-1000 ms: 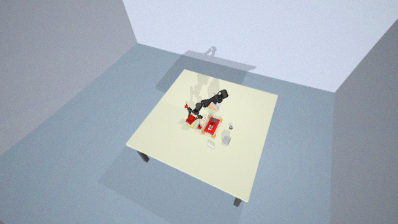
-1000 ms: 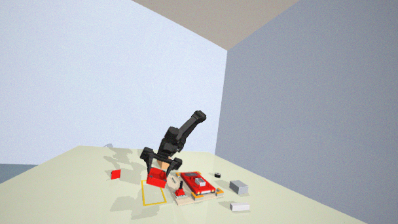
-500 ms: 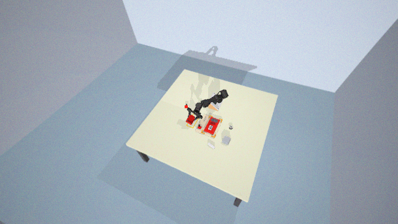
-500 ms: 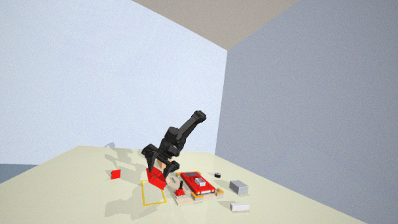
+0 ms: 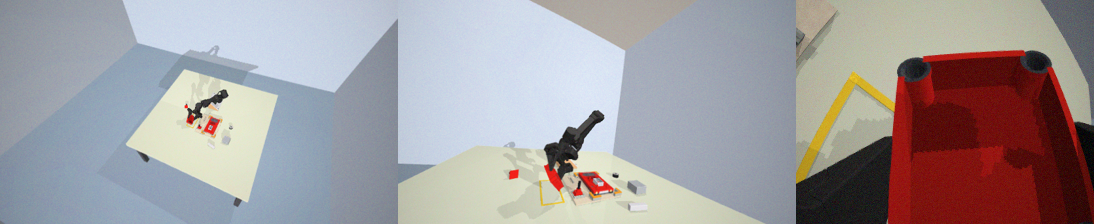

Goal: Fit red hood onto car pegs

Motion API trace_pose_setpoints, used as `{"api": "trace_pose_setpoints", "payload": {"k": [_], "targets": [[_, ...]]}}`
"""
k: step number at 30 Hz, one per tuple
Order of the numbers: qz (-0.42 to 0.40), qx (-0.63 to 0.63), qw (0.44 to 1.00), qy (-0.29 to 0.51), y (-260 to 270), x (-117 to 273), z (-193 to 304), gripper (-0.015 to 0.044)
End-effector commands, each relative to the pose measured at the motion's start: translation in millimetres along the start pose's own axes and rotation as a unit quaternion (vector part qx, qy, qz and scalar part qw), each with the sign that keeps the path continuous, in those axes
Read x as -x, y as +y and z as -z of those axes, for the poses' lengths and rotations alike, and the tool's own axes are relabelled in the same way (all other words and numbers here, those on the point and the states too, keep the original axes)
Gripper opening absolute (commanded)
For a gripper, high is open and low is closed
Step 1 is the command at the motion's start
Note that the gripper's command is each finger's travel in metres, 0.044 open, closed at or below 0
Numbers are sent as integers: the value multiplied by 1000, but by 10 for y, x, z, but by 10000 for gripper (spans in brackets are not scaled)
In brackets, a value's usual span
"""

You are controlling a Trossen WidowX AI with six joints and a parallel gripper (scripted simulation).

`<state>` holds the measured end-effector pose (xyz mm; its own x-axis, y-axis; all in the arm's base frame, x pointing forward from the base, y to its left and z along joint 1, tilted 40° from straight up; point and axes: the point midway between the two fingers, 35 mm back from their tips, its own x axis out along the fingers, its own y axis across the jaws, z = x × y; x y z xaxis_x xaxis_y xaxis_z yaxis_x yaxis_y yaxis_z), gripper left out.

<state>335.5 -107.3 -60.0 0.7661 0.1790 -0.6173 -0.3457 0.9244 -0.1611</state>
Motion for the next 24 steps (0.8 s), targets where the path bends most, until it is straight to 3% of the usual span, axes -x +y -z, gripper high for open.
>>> {"api": "trace_pose_setpoints", "payload": {"k": [1,24], "targets": [[0,50,999,-1,0,0,-3,0],[0,315,949,-1,9,-3,2,0]]}}
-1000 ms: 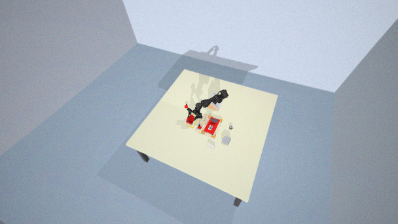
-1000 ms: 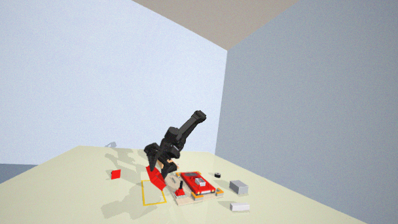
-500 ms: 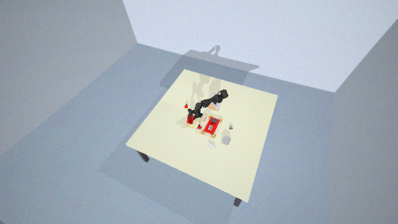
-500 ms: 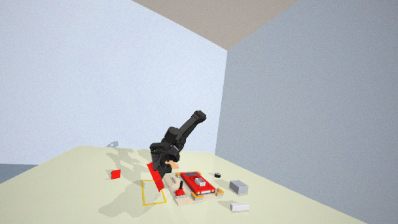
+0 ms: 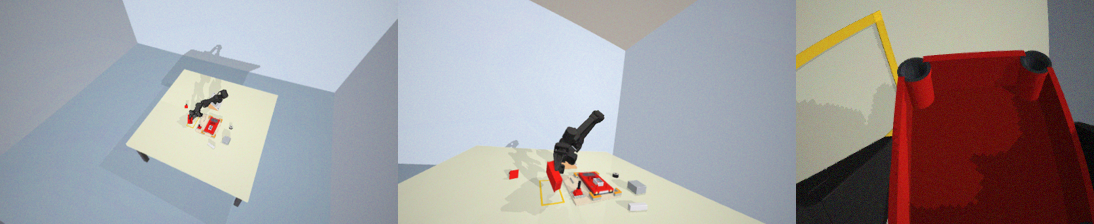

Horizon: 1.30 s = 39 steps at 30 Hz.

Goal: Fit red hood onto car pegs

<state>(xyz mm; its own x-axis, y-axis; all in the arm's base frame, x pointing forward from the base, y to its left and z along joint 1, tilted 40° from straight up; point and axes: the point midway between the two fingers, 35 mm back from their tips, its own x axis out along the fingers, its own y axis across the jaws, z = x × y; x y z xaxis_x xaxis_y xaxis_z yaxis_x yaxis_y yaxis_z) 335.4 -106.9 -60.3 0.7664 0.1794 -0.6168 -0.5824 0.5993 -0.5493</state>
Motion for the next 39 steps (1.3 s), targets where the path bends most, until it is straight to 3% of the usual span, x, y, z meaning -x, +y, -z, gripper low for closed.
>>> {"api": "trace_pose_setpoints", "payload": {"k": [1,19,39], "targets": [[1,52,999,-1,7,-3,-2,0],[1,321,947,-1,126,-45,-7,0],[1,587,810,-1,458,-136,-30,0]]}}
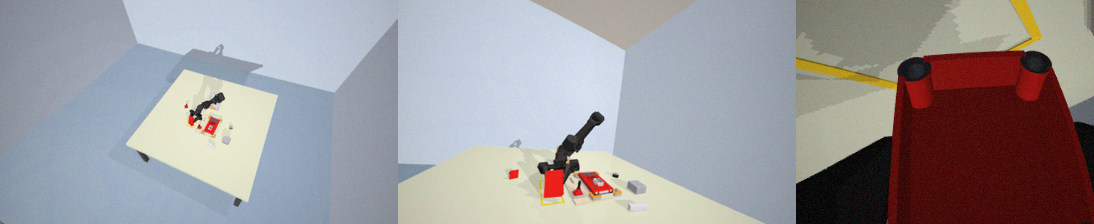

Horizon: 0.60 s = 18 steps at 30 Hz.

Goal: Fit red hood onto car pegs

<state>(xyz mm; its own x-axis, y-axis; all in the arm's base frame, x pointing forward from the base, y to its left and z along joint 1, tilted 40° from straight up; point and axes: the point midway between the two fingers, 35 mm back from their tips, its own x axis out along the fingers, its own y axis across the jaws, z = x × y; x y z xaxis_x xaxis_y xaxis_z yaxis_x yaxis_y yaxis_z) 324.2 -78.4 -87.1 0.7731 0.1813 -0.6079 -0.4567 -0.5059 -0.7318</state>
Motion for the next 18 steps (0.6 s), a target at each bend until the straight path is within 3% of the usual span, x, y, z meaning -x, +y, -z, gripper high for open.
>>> {"api": "trace_pose_setpoints", "payload": {"k": [1,5,18], "targets": [[-4,25,1000,-3,34,-4,-58,0],[-1,-5,1000,-1,6,0,-6,0],[0,9,1000,1,5,0,-9,341]]}}
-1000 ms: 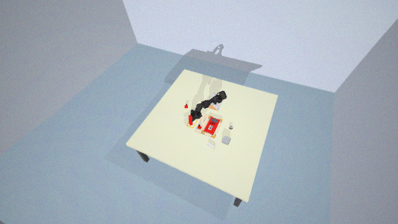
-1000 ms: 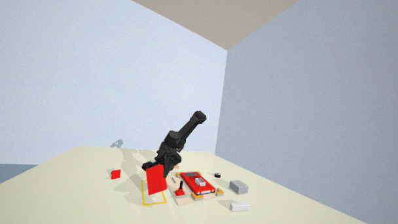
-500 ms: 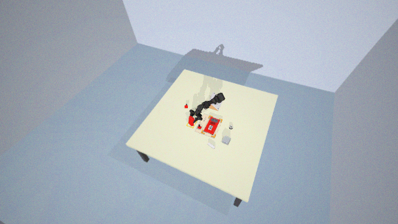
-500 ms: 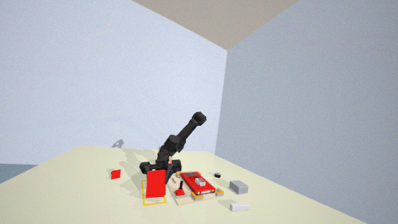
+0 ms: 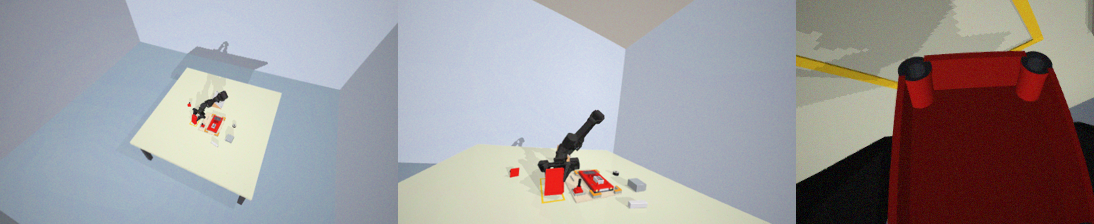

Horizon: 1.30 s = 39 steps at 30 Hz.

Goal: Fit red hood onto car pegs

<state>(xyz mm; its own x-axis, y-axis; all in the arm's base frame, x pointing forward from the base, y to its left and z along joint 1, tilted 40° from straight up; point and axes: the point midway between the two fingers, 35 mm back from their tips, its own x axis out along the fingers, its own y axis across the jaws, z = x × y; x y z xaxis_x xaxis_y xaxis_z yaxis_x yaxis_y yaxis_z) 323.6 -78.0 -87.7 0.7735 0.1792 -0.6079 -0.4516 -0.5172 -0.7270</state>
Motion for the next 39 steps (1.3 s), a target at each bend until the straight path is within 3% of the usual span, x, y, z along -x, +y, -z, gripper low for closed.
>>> {"api": "trace_pose_setpoints", "payload": {"k": [1,4,11,26,27,38,39], "targets": [[0,2,1000,0,-1,-1,0,367],[0,2,1000,0,-1,-1,0,440],[-4,22,1000,-2,-6,132,94,440],[-9,129,992,-7,-71,1068,352,440],[-12,109,994,-7,-43,877,360,440],[-12,109,994,-7,-43,877,360,440],[-12,109,994,-7,-43,877,360,414]]}}
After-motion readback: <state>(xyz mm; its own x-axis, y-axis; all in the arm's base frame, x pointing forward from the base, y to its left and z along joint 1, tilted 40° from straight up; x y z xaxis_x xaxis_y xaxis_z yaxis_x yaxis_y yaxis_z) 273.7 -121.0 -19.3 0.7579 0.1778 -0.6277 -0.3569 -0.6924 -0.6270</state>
